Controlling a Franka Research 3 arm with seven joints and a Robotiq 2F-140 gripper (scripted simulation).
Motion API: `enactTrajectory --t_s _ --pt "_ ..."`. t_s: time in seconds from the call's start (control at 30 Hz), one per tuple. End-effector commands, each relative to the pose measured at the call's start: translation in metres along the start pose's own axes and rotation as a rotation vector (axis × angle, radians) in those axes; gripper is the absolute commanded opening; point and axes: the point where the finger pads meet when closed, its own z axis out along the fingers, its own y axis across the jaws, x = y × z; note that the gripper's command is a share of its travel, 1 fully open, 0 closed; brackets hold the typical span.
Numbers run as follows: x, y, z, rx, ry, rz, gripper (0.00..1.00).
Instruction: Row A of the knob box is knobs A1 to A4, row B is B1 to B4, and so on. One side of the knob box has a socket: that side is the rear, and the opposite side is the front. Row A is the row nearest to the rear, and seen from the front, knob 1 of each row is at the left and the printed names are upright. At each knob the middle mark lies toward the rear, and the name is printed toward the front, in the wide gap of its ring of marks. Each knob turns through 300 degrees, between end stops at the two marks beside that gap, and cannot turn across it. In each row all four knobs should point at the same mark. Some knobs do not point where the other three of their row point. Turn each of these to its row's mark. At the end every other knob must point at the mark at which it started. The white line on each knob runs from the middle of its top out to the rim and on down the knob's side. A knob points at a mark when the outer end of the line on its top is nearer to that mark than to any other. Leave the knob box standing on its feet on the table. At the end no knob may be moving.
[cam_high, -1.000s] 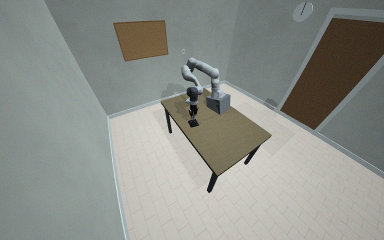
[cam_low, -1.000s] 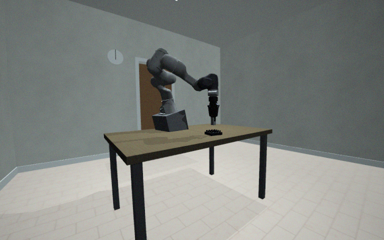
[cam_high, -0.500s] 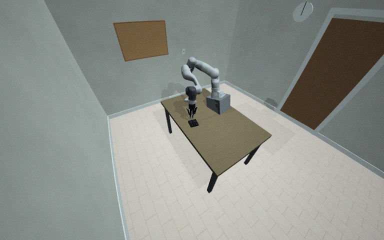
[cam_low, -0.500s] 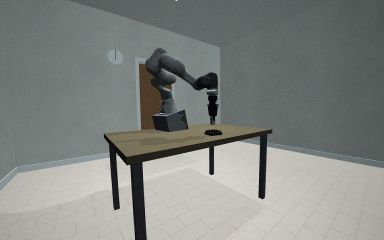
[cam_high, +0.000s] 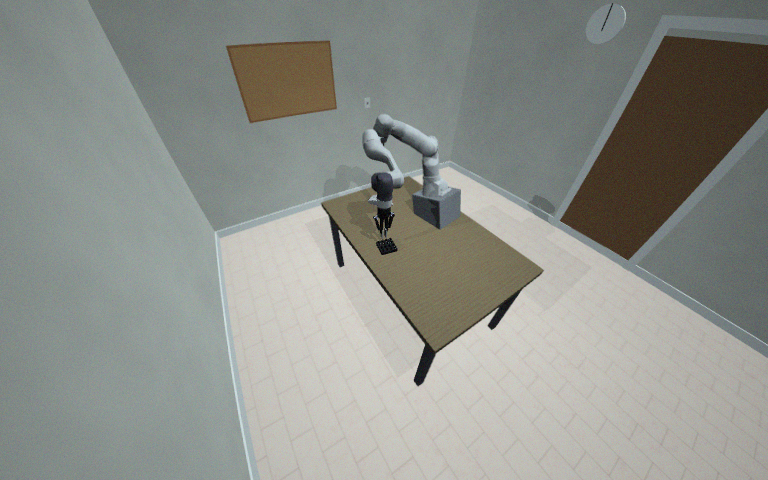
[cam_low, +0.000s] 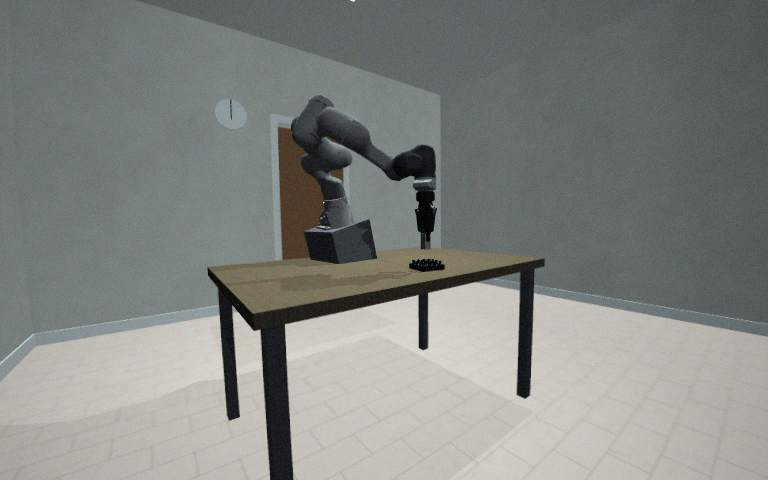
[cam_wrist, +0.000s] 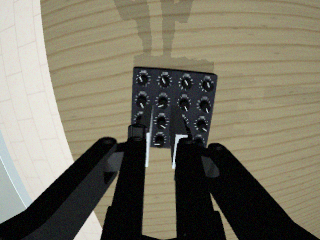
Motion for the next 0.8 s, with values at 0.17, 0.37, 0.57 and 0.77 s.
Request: enactTrajectory --t_s 0.17,0.37,0.57,0.77 --pt "-0.0011 0.002 -0.0003 -0.004 -0.003 0.009 0.12" --pt "-0.0011 0.002 0.0 -0.004 -0.003 0.009 0.12" --pt "-0.0011 0.002 0.002 -0.004 -0.003 0.009 0.12" --pt "-0.0012 0.002 0.0066 -0.004 -0.003 0.009 0.12"
